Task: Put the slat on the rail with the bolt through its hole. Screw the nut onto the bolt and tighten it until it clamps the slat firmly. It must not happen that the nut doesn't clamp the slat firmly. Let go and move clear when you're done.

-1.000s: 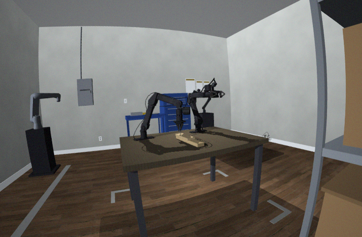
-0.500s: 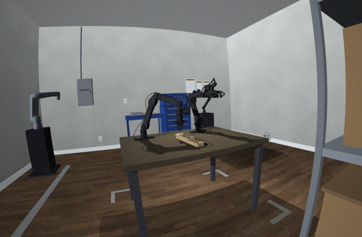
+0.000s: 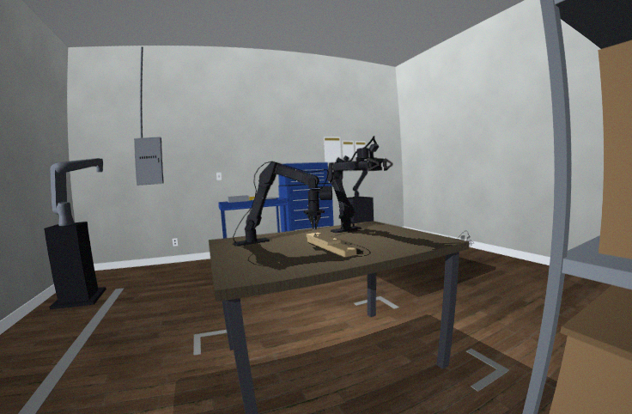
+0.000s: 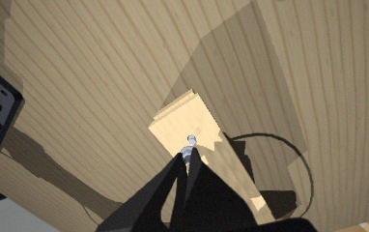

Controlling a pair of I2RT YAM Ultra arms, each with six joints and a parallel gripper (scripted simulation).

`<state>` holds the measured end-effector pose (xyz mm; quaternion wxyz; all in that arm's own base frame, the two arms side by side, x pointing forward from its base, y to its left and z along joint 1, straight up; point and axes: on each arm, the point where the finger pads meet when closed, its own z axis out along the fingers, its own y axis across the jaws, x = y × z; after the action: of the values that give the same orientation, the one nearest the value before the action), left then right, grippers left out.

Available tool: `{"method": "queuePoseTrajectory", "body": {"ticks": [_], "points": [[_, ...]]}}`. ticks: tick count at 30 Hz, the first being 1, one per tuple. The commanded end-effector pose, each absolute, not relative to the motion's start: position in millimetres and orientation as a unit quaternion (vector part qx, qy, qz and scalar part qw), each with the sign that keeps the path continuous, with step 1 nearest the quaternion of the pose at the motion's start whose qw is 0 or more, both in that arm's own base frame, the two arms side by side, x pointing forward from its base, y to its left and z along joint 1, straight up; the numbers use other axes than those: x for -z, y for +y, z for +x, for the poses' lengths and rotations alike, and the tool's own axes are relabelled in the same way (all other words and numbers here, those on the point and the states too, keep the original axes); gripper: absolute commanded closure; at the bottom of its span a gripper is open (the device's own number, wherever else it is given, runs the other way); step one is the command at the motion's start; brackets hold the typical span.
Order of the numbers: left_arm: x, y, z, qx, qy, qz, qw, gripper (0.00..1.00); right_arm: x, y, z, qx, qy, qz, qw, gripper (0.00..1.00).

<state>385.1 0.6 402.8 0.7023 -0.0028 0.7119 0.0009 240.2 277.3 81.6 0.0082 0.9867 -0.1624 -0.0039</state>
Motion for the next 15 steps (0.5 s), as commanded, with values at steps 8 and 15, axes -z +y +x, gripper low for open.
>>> {"method": "queuePoseTrajectory", "body": {"ticks": [8,15], "points": [[-412,1,381,0.0,0.703,0.0,0.711,0.0,-91,283,240,-0.003,-0.161,0.987,-0.005,0.88],[-412,1,381,0.0,0.703,0.0,0.711,0.0,-87,283,240,-0.003,-0.161,0.987,-0.005,0.88]]}}
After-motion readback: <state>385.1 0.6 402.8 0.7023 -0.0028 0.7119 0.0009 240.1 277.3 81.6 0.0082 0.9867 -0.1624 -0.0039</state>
